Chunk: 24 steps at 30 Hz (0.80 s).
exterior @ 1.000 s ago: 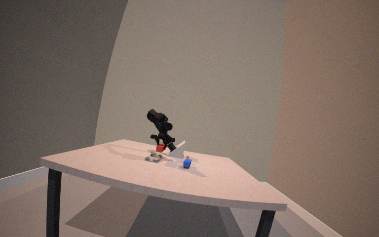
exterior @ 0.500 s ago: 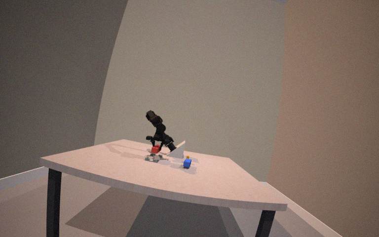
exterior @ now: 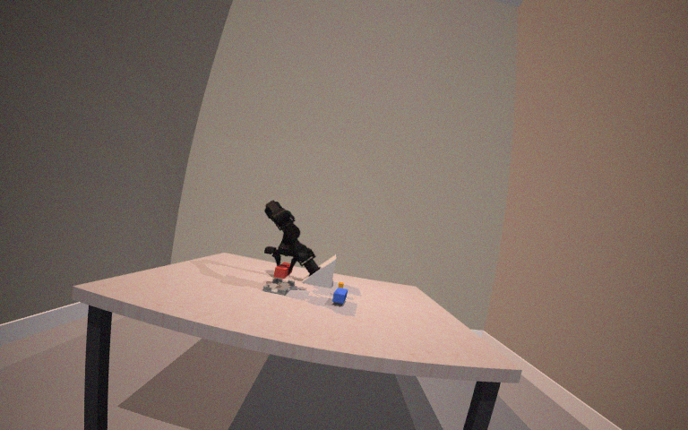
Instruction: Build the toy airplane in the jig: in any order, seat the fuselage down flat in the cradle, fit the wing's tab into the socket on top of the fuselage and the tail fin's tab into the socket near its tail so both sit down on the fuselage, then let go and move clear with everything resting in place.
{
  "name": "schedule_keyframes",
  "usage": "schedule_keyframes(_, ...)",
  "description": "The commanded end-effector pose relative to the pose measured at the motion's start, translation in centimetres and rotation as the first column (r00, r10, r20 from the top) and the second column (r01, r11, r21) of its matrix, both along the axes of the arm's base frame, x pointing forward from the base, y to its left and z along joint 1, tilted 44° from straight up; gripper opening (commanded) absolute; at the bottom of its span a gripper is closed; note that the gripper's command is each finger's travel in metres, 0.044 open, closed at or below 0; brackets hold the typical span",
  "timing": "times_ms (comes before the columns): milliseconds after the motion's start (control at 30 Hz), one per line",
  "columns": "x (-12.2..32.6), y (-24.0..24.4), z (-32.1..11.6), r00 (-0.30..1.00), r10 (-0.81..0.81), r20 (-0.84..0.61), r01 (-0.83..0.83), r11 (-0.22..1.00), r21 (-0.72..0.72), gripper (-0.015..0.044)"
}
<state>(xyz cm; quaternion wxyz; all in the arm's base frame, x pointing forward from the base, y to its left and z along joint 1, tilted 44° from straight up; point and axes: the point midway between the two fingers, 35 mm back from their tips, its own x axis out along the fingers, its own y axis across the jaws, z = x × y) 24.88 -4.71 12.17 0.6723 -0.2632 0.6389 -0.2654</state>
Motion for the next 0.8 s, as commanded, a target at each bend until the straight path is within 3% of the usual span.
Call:
schedule_keyframes(0, 0.03, -0.04, 0.10, 1.000, 0.004, 0.003, -0.004, 1.000, -0.003, 0.0195)
schedule_keyframes(767, 0.18, -0.98, -0.87, 1.000, 0.004, 0.003, -0.004, 1.000, -0.002, 0.0195)
